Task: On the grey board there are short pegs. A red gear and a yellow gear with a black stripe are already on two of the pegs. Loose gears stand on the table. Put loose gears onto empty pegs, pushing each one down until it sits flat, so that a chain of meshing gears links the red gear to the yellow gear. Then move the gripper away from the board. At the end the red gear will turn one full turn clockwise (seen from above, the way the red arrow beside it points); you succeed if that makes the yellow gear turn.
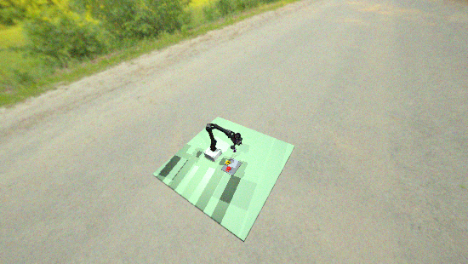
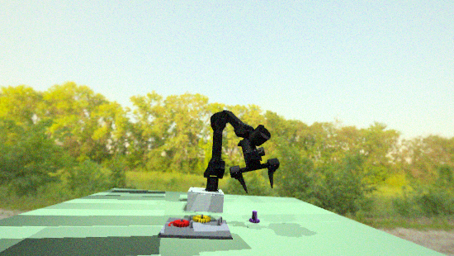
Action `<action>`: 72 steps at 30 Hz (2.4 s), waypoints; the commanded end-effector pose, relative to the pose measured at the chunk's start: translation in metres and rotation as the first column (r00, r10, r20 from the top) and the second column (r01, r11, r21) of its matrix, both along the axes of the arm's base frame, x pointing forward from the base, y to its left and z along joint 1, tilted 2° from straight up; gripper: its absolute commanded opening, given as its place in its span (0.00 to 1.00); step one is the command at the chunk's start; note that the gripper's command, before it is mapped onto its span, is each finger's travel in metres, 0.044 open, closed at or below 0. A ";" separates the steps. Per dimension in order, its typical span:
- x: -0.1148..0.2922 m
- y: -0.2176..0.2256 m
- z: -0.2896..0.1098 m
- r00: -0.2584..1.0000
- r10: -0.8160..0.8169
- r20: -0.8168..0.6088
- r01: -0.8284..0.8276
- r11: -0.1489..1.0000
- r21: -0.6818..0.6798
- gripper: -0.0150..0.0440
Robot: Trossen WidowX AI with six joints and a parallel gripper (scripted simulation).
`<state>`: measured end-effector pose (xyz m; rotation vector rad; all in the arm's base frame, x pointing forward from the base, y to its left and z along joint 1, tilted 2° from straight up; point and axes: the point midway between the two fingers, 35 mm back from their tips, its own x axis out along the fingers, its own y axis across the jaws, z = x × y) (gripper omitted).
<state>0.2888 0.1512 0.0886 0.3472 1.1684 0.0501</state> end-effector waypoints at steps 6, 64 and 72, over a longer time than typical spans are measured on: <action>-0.071 0.021 -0.057 0.913 -0.108 -0.393 0.042 0.984 -0.174 1.00; -0.073 0.018 -0.099 0.913 -0.108 -0.393 0.042 0.984 -0.175 0.33; -0.072 0.019 -0.096 0.913 -0.108 -0.393 0.042 0.984 -0.175 0.25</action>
